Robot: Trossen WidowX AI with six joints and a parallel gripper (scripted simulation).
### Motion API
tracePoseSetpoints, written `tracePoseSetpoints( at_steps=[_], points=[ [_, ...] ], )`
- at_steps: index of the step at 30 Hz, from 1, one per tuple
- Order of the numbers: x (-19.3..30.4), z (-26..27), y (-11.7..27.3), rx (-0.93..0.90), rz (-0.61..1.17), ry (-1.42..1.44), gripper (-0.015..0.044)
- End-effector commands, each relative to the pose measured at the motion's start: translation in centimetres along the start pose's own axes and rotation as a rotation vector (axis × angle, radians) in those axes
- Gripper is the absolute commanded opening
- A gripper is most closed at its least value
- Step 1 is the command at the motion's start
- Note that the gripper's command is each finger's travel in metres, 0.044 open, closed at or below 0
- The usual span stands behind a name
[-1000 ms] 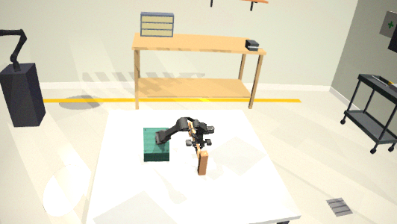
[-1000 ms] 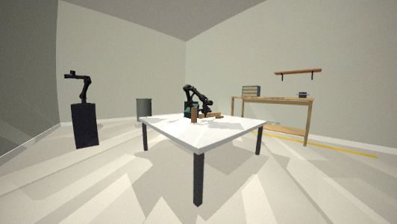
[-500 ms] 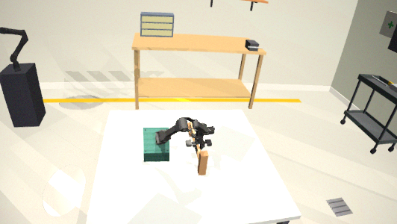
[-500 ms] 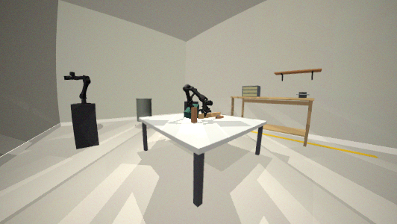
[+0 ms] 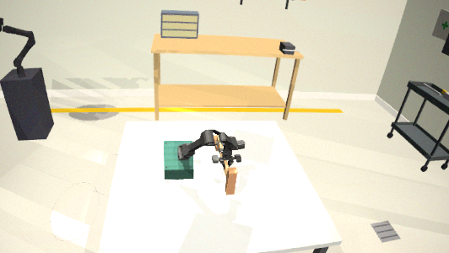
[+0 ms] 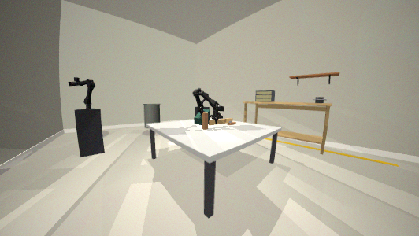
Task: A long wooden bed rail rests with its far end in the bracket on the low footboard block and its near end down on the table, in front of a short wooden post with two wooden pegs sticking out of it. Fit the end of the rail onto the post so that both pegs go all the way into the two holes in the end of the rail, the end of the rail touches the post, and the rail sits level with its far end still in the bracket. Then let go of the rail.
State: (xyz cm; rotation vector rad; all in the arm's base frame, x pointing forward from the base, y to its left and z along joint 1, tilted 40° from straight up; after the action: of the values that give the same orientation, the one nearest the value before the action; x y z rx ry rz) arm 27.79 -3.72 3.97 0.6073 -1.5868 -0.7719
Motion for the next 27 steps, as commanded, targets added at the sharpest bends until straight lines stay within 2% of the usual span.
tracePoseSetpoints(
  at_steps=[1, 27],
  points=[
    [0.14, -0.01, 0.08, 0.001, 0.000, 0.004, 0.0000],
    [0.96, -0.08, -0.03, 0.001, 0.001, 0.004, 0.0000]
  ],
)
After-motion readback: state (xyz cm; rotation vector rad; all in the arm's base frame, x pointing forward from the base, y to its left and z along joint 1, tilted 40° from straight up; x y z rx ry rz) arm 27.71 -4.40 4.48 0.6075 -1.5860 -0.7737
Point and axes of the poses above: the point midway between the two fingers, 35 mm back from their tips, its own y axis back along the fingers, its own z axis across the jaws, x = y × z, the point moved 8 cm from there along y, back along the fingers, and after that the axes turned 5 degrees about -y, right-handed, at the moved point
